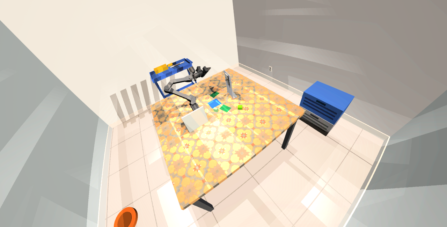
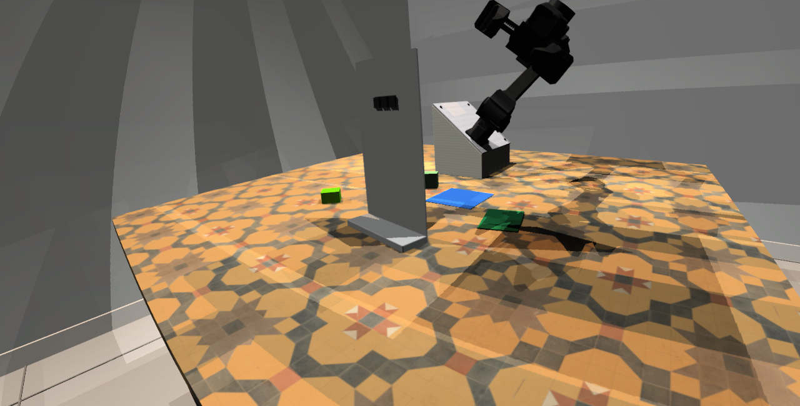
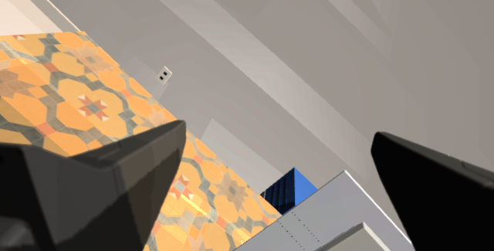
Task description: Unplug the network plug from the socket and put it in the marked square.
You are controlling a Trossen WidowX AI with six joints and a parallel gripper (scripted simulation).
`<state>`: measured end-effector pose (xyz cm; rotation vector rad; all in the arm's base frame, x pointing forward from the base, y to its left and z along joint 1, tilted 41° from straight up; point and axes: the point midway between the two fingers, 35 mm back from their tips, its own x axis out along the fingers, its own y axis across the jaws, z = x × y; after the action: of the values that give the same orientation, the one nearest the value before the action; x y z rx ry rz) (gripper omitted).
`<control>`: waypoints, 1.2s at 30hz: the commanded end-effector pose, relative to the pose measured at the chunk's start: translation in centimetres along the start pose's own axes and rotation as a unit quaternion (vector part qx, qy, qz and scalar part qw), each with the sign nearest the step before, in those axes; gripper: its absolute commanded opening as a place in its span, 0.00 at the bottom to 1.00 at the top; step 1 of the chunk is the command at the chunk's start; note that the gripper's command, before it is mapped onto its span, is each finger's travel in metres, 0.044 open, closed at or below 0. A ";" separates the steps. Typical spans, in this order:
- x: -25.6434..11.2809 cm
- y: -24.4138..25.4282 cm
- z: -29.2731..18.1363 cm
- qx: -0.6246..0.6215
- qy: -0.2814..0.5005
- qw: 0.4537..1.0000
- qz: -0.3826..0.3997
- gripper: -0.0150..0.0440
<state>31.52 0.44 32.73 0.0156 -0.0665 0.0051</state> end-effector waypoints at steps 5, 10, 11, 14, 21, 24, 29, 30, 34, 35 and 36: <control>0.3 -0.3 -1.1 0.060 0.001 0.998 -0.002 0.71; 0.6 -0.8 -2.7 0.146 0.003 0.989 -0.004 0.52; 0.6 -0.9 -3.0 0.163 0.003 0.987 -0.005 0.52; 0.7 -1.2 -4.0 0.213 0.004 0.977 -0.006 0.52; 0.7 -1.9 -6.2 0.330 0.005 0.944 -0.011 0.52; 0.6 -2.2 -7.1 0.378 0.005 0.926 -0.012 0.52; 0.4 -2.7 -8.6 0.457 0.005 0.889 -0.016 0.52; 0.3 -2.8 -8.9 0.472 0.005 0.881 -0.016 0.52; 0.0 -3.1 -10.1 0.532 0.005 0.847 -0.019 0.52; -0.1 -3.2 -10.4 0.546 0.005 0.837 -0.020 0.52; -0.2 -3.3 -10.7 0.561 0.004 0.828 -0.021 0.52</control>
<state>32.27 -2.49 23.47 1.1175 -0.0636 0.0097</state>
